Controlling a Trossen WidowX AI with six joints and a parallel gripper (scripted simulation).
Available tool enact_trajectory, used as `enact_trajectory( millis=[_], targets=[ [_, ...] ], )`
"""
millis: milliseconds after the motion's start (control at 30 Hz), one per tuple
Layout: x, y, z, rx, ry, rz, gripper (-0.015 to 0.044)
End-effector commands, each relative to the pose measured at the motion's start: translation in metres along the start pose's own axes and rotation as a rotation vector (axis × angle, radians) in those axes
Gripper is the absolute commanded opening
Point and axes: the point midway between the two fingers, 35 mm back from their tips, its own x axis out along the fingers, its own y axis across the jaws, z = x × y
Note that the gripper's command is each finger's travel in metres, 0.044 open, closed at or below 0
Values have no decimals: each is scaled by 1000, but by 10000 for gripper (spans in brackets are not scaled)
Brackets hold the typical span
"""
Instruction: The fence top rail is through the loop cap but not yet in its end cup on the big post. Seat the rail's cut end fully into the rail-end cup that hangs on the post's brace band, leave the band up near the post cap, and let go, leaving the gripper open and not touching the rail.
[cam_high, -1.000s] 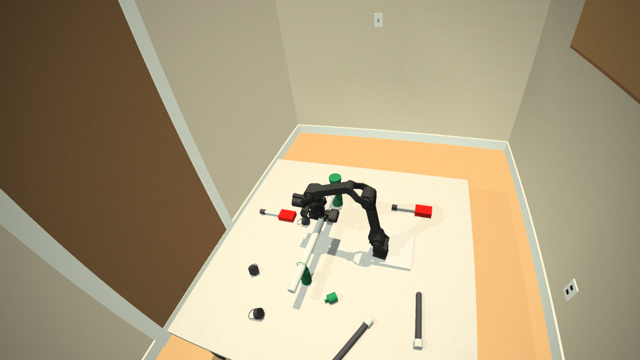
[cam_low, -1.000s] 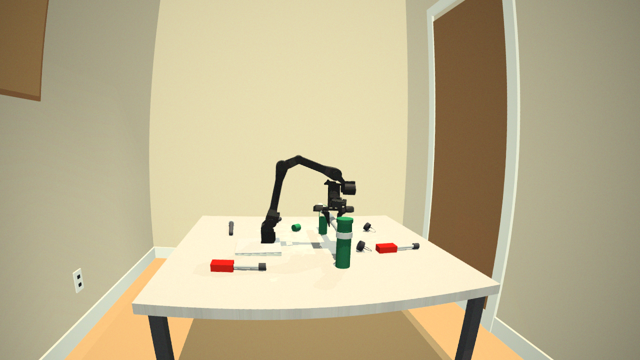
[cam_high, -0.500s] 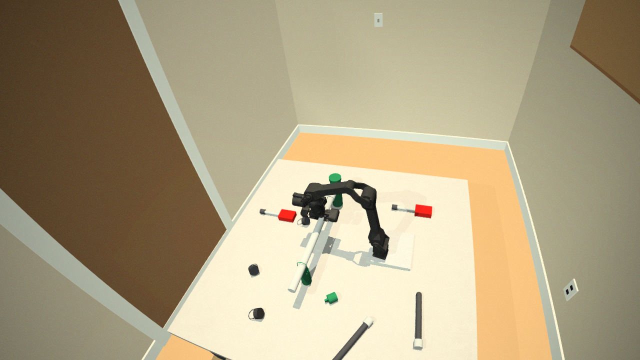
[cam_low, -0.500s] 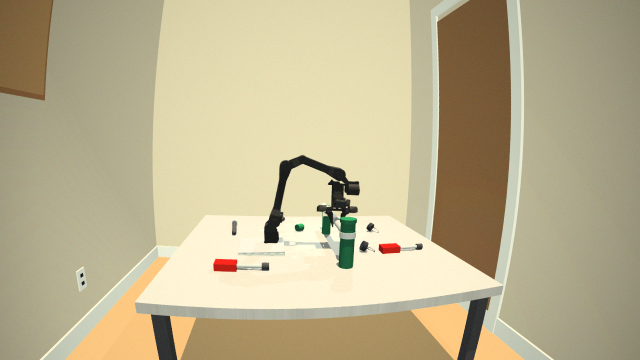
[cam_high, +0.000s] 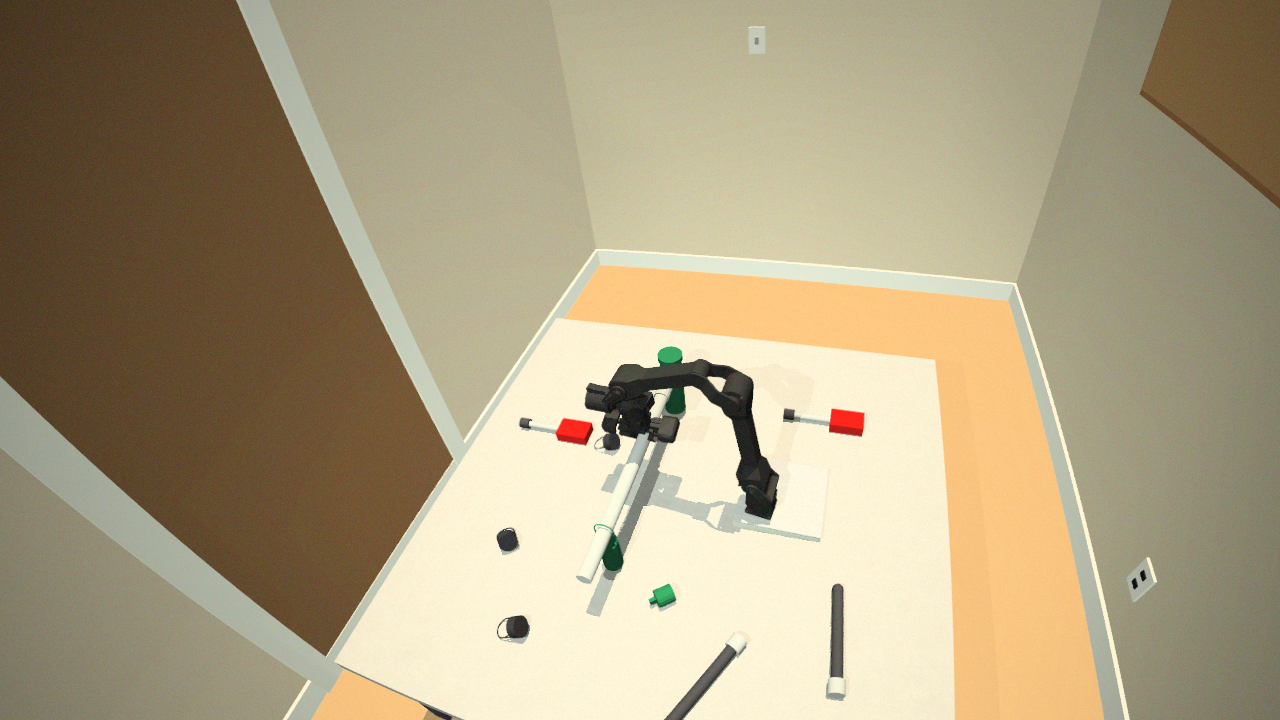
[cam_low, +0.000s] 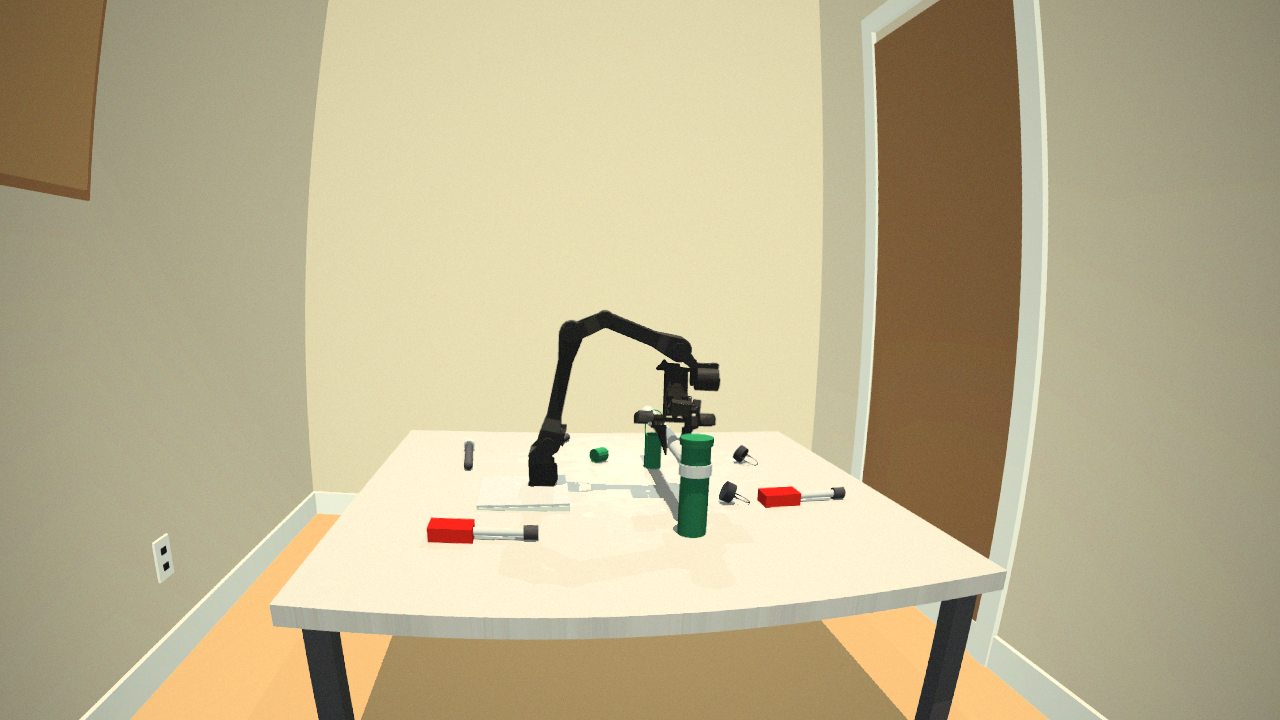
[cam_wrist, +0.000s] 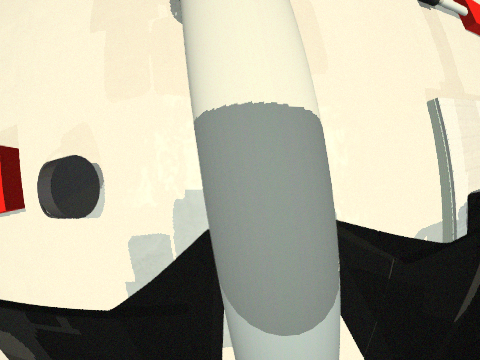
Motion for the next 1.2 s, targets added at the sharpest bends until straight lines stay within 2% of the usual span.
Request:
enact_trajectory(
  millis=[0,1167],
  targets=[
    [-1,1,4,0,-9,5,0],
    [0,2,16,0,-10,5,0]
  ],
)
